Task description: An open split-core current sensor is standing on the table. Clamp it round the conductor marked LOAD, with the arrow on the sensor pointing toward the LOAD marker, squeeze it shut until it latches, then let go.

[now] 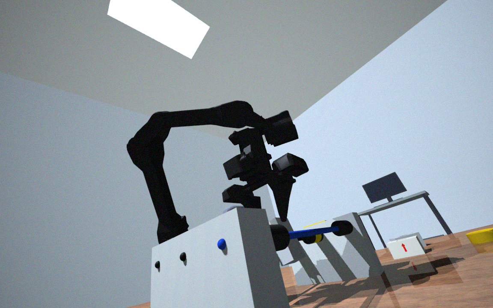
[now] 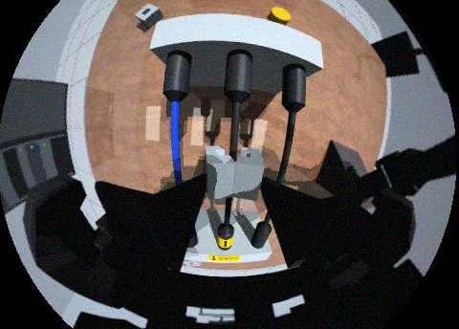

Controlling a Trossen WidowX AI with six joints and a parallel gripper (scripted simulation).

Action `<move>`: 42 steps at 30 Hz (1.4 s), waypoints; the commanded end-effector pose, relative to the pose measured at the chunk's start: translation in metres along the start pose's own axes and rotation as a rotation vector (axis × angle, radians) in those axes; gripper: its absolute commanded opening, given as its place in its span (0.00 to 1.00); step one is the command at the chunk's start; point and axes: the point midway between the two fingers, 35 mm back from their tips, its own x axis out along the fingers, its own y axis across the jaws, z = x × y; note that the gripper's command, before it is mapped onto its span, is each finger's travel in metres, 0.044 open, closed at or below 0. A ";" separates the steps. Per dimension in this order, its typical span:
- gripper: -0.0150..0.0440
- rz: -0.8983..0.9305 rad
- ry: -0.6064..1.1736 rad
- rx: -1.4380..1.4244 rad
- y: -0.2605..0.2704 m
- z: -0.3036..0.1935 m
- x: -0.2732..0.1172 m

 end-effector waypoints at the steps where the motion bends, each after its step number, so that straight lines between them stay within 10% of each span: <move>1: 0.25 0.004 0.001 -0.001 0.000 -0.001 -0.002; 36: 0.25 0.004 0.001 -0.001 0.000 -0.001 -0.002; 42: 0.52 0.004 0.001 -0.001 0.000 -0.001 -0.002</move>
